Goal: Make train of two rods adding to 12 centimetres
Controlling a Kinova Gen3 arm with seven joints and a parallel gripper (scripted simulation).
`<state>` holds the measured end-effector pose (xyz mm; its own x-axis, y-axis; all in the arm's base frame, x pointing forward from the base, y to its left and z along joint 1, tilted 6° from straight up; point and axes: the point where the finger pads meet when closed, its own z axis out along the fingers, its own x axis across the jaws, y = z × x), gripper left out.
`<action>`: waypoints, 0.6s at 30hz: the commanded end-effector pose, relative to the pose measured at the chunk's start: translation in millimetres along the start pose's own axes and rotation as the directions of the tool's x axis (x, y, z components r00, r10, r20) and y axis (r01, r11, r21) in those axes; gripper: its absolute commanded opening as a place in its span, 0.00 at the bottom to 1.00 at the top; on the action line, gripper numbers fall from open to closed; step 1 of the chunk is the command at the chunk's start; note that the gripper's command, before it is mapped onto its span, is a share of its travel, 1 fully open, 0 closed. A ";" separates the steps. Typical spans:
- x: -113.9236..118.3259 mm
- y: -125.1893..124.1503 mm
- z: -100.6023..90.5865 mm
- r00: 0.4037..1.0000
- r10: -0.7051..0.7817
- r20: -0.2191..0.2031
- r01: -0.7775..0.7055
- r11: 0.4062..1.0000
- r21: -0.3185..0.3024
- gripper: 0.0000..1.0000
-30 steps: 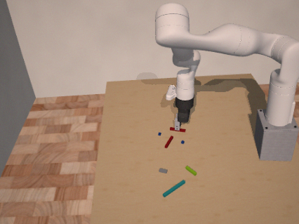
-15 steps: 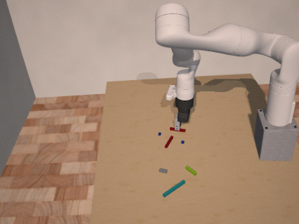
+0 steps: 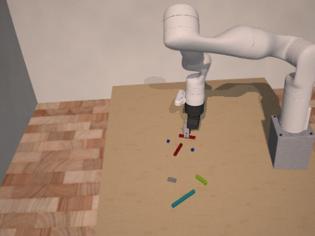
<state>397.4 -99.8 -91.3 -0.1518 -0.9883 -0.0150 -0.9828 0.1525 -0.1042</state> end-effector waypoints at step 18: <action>0.3 0.0 14.6 1.000 0.000 0.000 0.000 1.000 0.000 0.54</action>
<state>399.7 -99.1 -104.3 -0.1511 -0.9884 -0.0163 -0.9827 0.1520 -0.1061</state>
